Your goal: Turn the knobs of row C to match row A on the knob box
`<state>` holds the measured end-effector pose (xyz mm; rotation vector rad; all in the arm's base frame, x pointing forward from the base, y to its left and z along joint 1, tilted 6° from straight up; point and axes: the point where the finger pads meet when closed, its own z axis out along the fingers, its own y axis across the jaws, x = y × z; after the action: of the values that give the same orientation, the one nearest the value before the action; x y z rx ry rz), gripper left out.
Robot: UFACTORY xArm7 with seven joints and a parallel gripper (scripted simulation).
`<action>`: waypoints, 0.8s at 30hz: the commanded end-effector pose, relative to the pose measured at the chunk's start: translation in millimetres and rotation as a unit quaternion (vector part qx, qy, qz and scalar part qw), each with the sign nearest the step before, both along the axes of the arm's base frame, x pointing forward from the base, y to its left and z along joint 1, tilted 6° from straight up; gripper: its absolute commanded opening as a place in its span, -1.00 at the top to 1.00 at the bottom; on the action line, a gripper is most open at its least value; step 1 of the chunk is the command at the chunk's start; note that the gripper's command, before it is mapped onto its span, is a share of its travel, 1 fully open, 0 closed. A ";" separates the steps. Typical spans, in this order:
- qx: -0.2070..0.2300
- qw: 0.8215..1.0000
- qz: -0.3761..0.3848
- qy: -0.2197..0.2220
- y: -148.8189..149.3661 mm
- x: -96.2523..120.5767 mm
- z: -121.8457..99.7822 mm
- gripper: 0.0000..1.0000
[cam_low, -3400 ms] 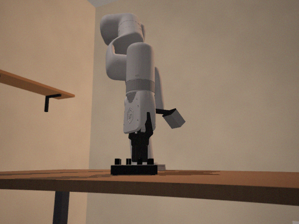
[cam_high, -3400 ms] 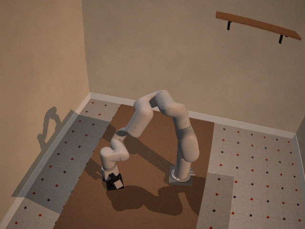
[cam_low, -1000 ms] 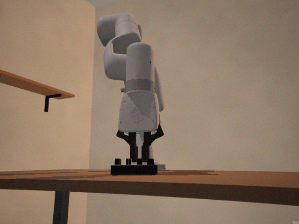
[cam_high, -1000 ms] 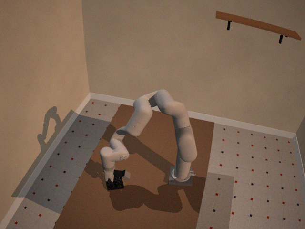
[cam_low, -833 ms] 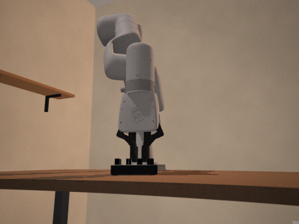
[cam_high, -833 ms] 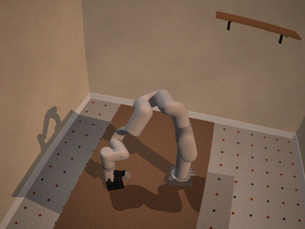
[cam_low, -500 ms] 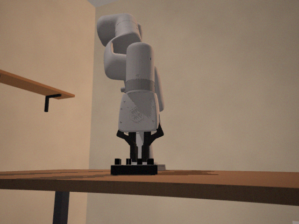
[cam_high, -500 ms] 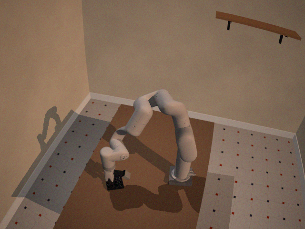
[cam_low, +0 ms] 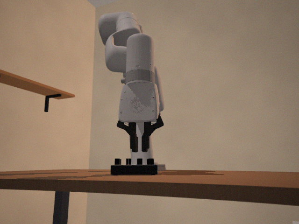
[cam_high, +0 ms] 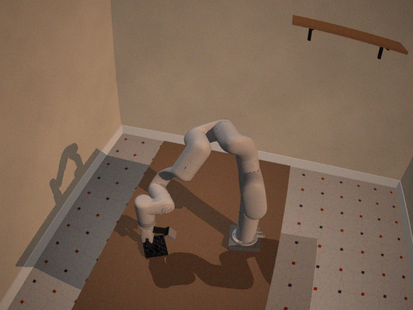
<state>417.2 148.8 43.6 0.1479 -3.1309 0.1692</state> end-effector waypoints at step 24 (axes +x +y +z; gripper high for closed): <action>0.001 1.000 0.000 -0.002 3.3 1.2 26.5 -1.00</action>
<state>416.6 150.0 57.6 0.1476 -3.1291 0.1697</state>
